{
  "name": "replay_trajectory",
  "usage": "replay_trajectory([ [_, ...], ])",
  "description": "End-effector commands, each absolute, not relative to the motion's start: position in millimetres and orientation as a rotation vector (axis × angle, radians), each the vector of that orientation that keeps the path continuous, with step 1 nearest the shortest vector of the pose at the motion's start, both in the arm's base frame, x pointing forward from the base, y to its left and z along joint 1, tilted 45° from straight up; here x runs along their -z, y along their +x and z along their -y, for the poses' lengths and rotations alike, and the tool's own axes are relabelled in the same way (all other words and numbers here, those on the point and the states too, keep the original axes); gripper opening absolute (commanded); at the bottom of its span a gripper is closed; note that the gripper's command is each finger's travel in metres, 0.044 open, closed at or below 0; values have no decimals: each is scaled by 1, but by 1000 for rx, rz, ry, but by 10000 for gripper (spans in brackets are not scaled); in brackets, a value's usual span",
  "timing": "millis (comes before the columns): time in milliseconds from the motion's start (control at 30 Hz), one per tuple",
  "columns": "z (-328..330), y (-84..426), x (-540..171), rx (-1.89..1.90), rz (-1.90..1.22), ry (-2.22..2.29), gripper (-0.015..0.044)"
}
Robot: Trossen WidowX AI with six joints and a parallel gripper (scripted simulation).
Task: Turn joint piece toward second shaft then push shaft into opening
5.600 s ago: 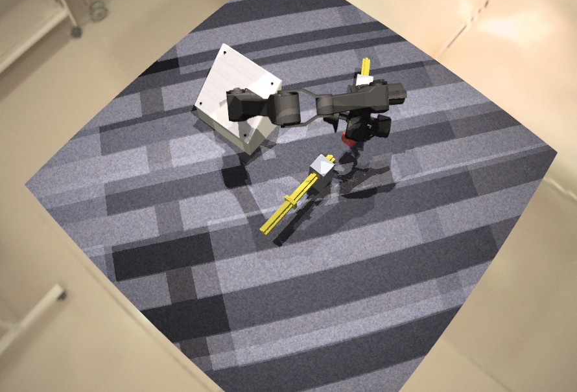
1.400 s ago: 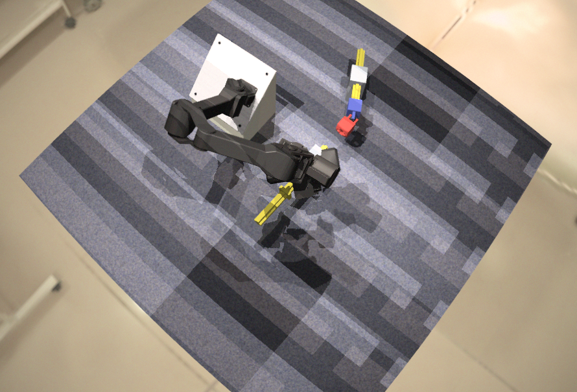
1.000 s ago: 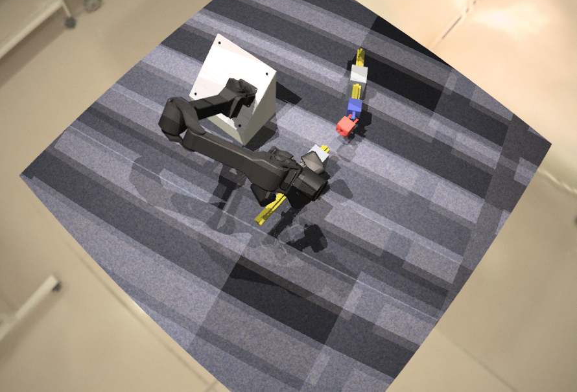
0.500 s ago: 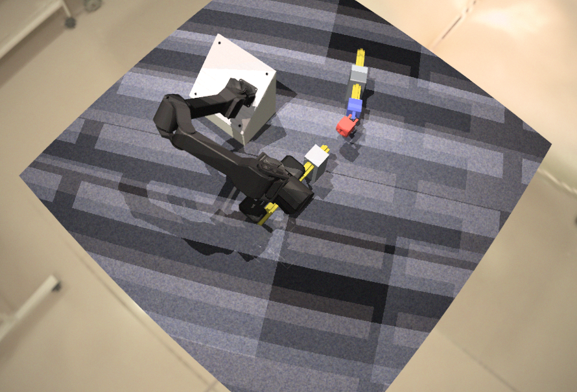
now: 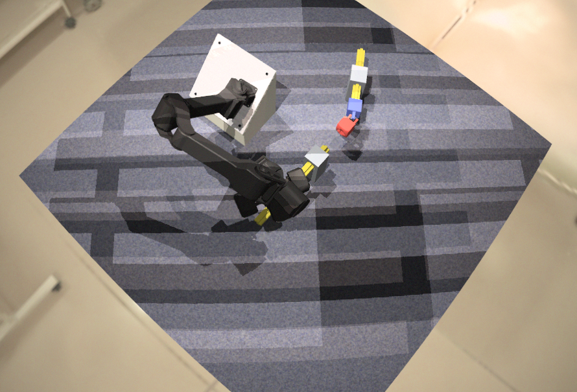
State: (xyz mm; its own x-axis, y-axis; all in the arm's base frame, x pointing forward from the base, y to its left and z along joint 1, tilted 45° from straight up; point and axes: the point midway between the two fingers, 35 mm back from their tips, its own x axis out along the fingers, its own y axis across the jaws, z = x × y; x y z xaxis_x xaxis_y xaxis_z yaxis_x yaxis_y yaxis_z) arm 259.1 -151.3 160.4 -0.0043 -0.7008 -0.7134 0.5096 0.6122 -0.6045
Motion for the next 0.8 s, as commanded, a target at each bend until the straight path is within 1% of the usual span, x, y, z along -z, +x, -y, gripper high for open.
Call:
replay_trajectory([
  [0,156,257,-155,1033,-1183,-83,440],
  [767,182,254,-131,1391,-679,531,440],
])
